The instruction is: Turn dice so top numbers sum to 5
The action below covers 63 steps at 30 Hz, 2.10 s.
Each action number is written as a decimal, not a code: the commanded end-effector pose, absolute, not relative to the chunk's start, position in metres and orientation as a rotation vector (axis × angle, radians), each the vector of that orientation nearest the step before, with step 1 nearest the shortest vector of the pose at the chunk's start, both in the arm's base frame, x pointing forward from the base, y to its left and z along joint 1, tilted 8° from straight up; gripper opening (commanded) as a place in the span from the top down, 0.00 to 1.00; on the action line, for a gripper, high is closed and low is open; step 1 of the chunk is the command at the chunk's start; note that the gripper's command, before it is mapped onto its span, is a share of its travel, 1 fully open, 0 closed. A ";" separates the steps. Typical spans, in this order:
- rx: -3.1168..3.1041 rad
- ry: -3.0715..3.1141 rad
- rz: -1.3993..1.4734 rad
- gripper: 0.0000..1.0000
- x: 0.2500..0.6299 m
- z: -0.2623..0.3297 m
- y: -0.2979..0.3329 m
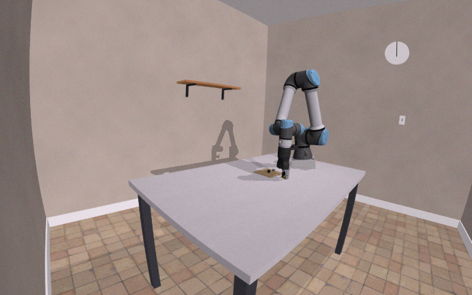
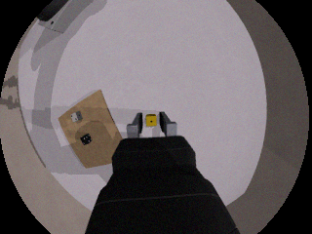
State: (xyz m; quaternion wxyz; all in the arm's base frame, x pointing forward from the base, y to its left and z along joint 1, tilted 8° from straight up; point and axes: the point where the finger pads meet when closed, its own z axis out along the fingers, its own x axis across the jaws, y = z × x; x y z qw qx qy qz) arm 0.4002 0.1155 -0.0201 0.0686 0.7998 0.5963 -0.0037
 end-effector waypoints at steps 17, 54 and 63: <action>2.408 1.795 -0.009 0.66 0.401 -0.020 0.116; 2.408 1.795 -0.009 0.66 0.400 -0.015 0.116; 2.408 1.795 -0.009 0.66 0.398 0.012 0.119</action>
